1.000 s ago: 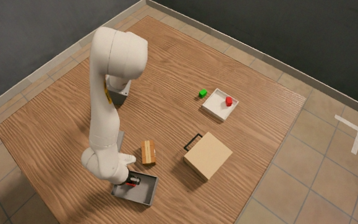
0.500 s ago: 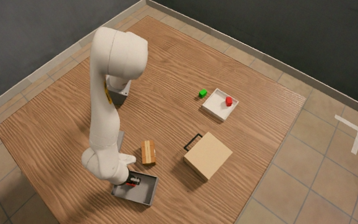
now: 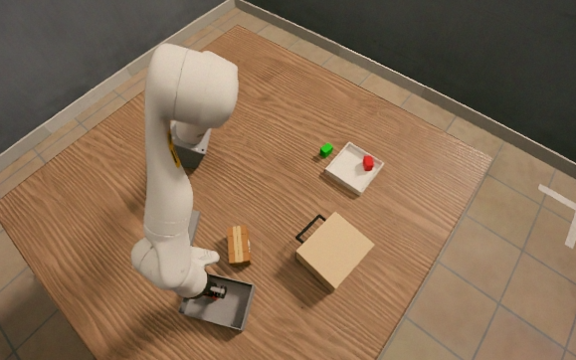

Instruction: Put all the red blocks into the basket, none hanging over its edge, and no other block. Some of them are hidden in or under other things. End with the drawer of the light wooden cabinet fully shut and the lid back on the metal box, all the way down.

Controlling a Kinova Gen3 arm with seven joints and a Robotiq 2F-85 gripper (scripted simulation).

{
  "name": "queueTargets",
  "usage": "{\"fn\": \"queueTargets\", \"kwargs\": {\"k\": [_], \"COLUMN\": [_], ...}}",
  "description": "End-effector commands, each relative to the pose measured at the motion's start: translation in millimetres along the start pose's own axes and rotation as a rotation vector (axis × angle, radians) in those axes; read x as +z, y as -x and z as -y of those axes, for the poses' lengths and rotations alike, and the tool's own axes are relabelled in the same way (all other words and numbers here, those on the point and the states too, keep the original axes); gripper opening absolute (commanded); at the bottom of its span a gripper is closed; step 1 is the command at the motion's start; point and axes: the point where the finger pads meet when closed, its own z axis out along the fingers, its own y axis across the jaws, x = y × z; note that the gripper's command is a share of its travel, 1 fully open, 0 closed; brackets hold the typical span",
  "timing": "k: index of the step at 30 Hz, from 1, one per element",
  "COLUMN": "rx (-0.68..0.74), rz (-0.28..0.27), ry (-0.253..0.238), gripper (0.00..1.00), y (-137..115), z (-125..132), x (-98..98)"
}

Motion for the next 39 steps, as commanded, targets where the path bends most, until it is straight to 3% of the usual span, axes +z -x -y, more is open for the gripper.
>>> {"fn": "queueTargets", "kwargs": {"k": [1, 39], "rx": [0.004, 0.004], "rz": [0.004, 0.003], "ry": [0.001, 0.001], "gripper": [0.7, 0.7], "y": [2.4, 2.1], "z": [-2.1, -2.1], "x": [-0.5, 15.2]}}
